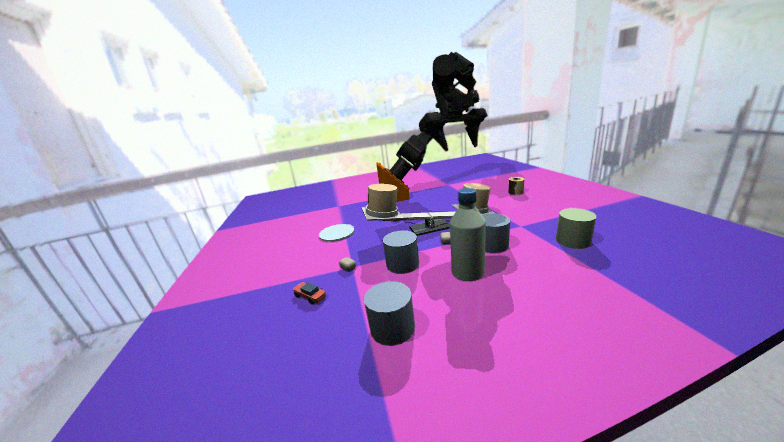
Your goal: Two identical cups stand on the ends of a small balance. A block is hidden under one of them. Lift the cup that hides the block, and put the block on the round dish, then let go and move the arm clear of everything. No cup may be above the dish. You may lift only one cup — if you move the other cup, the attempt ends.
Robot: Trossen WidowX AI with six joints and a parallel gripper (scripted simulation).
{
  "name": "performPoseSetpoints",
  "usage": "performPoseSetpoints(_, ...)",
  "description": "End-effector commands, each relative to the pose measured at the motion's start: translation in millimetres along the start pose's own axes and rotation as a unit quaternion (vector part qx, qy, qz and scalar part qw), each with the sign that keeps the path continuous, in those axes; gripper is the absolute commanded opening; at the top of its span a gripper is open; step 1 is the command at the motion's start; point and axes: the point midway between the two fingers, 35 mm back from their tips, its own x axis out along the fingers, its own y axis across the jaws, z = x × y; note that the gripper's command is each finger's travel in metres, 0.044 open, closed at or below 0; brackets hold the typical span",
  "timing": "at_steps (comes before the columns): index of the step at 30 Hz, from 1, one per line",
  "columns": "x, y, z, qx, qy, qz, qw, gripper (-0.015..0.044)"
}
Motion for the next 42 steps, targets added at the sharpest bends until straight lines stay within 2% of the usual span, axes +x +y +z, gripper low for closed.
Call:
performPoseSetpoints(1,-18,-39,-9,0.022,-0.032,-0.008,0.999,0.0440)
performPoseSetpoints(9,-62,-104,-46,0.057,-0.125,-0.022,0.990,0.0440)
performPoseSetpoints(15,-70,-112,-54,0.061,-0.143,-0.025,0.987,0.0440)
performPoseSetpoints(30,-40,-94,-29,-0.091,-0.046,-0.004,0.995,0.0440)
performPoseSetpoints(42,-10,-71,-7,-0.255,0.033,0.031,0.966,0.0440)
